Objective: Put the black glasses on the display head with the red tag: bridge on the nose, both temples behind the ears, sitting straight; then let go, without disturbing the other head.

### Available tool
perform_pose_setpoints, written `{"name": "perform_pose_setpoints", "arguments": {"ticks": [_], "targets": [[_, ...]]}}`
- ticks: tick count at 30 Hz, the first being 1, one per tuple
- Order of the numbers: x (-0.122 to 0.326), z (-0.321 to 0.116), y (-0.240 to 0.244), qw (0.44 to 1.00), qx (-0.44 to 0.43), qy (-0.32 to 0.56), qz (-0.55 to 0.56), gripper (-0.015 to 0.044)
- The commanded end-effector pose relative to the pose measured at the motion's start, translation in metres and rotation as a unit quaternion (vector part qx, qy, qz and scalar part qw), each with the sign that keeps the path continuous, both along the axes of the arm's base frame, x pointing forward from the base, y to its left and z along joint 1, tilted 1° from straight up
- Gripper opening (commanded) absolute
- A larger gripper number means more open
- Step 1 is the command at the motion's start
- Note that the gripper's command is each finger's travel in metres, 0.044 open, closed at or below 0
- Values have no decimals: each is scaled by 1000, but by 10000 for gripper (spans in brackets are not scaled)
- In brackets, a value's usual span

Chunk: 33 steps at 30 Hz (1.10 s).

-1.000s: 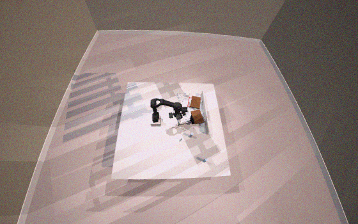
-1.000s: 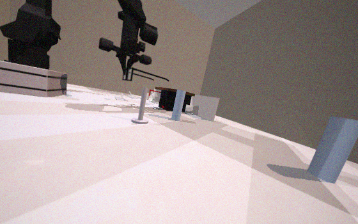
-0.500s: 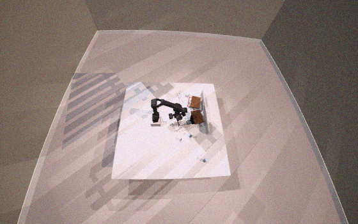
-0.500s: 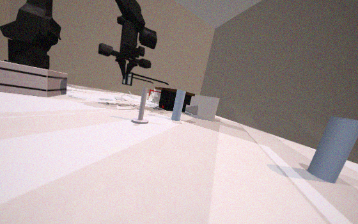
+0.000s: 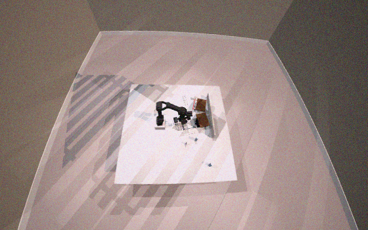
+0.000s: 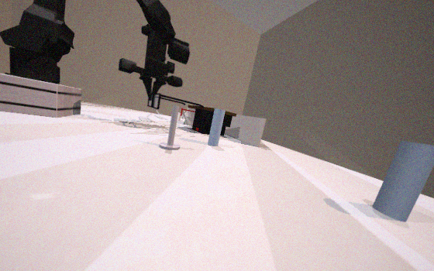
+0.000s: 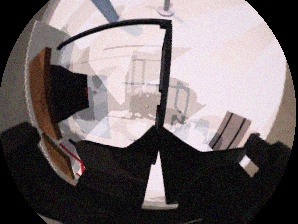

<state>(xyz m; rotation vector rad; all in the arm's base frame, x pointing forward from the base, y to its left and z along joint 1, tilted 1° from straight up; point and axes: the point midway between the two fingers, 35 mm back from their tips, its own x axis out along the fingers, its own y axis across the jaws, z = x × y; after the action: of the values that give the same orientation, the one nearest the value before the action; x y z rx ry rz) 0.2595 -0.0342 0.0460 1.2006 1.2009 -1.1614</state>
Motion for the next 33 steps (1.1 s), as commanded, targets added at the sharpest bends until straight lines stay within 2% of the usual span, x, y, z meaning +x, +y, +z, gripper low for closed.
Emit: {"name": "perform_pose_setpoints", "arguments": {"ticks": [1, 17, 33], "targets": [[-1, -5, -1, 1000, -2, 3, 0, 0], [0, -18, -2, 1000, -2, 3, 0, 0], [21, -18, -1, 1000, -2, 1, 0, 0]]}}
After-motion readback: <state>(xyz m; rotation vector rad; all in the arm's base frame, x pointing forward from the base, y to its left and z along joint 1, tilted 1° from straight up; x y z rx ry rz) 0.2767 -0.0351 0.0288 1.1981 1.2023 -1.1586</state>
